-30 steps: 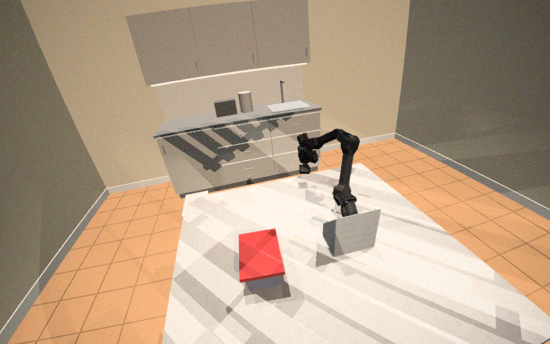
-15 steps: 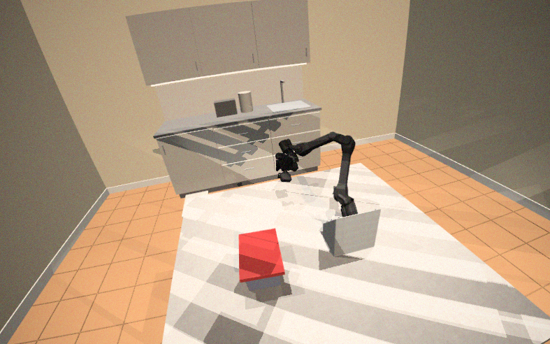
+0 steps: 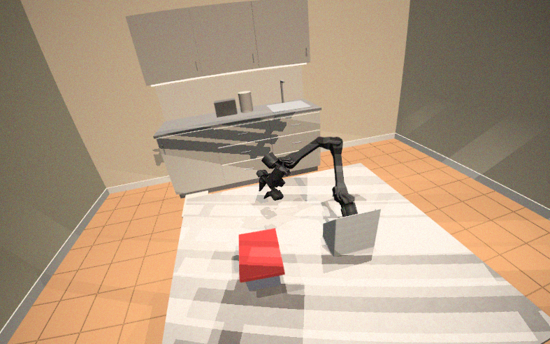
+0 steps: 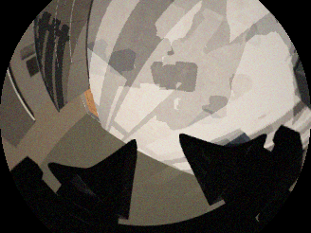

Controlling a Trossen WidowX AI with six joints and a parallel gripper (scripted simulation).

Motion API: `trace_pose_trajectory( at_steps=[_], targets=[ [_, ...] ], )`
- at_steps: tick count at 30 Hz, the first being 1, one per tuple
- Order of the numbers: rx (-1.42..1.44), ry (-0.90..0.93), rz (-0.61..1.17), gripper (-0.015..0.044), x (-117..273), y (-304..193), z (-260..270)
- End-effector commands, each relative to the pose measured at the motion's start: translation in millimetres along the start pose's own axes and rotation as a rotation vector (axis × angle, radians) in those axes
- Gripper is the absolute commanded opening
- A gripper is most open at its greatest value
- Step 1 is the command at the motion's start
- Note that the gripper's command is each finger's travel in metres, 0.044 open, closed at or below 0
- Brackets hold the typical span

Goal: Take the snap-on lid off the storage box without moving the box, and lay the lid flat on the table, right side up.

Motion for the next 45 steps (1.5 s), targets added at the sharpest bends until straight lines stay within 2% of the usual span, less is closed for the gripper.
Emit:
trace_pose_trajectory(
  at_steps=[1,7,12,23,35,40,45],
  targets=[
    [0.170,-0.054,0.063,0.0235,13.8,-39.0,-51.3],
    [0.364,-0.086,0.132,0.0235,38.7,-71.7,-111.3],
    [0.557,-0.075,0.206,0.0235,76.8,-93.3,-181.8],
    [0.908,0.064,0.348,0.0235,151.0,-79.6,-295.4],
    [0.914,0.067,0.351,0.0235,150.7,-78.2,-298.3],
    [0.915,0.068,0.350,0.0235,114.1,-59.0,-318.8],
    [0.915,0.070,0.350,0.0235,109.0,-55.0,-320.9]
  ],
)
Point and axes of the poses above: the point midway between the two fingers, 35 mm back from their tips, its own x axis back along the fingers, its own z axis across the jaws, y = z × x, the point moved 7 cm from there along x, back along the fingers, and after that the axes turned 8 degrees about -x, right-handed, at the moved point
